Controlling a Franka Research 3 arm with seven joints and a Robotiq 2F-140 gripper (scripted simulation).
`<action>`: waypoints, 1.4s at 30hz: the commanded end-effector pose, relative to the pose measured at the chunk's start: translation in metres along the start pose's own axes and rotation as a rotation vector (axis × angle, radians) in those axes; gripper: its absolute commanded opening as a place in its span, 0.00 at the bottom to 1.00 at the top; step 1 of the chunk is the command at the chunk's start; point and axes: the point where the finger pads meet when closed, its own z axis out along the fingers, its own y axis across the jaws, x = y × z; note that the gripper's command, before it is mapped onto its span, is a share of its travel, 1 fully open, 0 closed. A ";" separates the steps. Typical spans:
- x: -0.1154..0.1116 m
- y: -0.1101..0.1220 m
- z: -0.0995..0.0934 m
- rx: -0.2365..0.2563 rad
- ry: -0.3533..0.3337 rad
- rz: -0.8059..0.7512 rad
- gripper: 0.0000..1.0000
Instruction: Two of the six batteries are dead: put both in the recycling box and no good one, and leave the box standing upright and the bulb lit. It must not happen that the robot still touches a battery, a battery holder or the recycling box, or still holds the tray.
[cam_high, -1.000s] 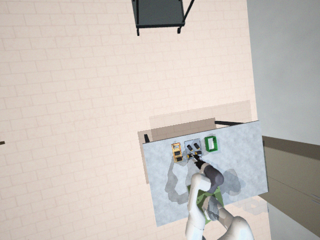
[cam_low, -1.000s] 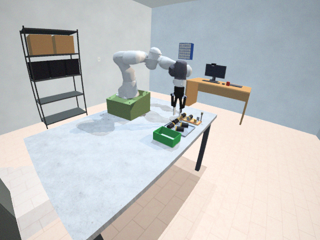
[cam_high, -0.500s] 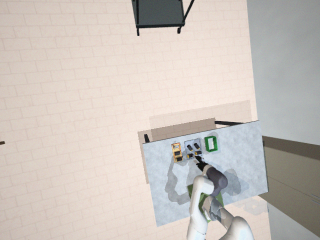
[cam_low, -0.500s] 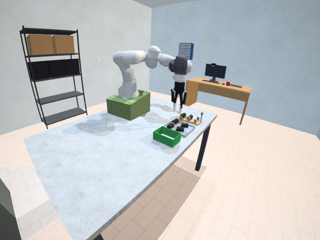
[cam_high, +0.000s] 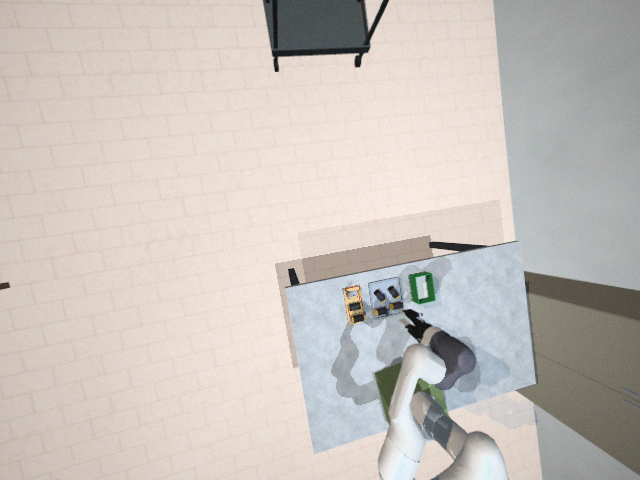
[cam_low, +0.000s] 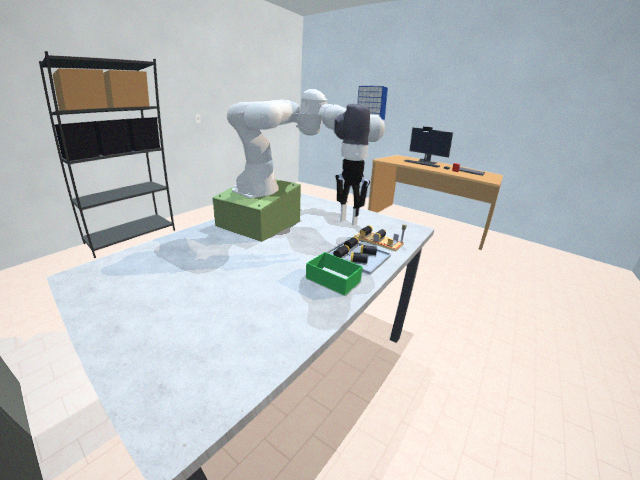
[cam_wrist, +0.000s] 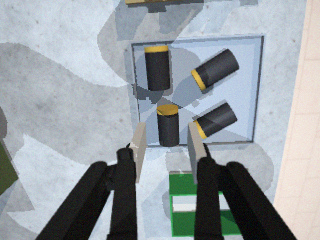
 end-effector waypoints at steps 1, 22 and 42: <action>-0.032 0.002 -0.001 0.003 -0.001 -0.060 0.29; -0.035 0.002 -0.001 0.003 -0.001 -0.055 0.29; -0.035 0.002 0.071 0.003 -0.001 -0.055 0.29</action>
